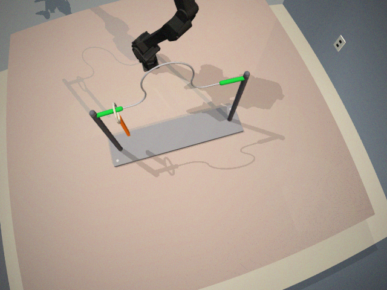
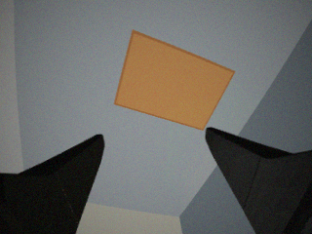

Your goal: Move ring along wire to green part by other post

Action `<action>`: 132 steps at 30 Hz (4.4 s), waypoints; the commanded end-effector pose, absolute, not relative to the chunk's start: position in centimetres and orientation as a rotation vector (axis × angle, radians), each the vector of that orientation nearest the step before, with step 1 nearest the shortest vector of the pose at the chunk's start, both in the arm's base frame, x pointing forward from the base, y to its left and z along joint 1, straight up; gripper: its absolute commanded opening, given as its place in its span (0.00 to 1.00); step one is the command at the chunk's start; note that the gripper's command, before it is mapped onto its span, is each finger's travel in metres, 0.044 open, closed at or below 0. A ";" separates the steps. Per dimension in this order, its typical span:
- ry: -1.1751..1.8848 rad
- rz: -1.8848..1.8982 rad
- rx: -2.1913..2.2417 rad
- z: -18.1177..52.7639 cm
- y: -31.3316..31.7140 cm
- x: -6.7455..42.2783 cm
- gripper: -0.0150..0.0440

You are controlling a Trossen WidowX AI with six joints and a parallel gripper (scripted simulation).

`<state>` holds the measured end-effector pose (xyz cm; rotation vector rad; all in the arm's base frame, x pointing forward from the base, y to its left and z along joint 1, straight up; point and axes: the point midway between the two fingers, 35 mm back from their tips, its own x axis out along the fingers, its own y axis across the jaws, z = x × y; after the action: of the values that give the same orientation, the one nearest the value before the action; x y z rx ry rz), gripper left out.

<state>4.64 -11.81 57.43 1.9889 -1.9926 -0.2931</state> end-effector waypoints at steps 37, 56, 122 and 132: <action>-0.495 -0.671 1.284 36.6 -33.3 5.6 0.53; -0.024 -0.375 0.629 19.1 -28.2 17.3 0.53; -0.011 -0.006 -0.010 13.9 -13.3 29.1 0.53; -0.012 -0.006 -0.010 13.9 -13.2 30.6 0.53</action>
<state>30.18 -13.20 13.95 -0.0151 -0.0132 -0.0044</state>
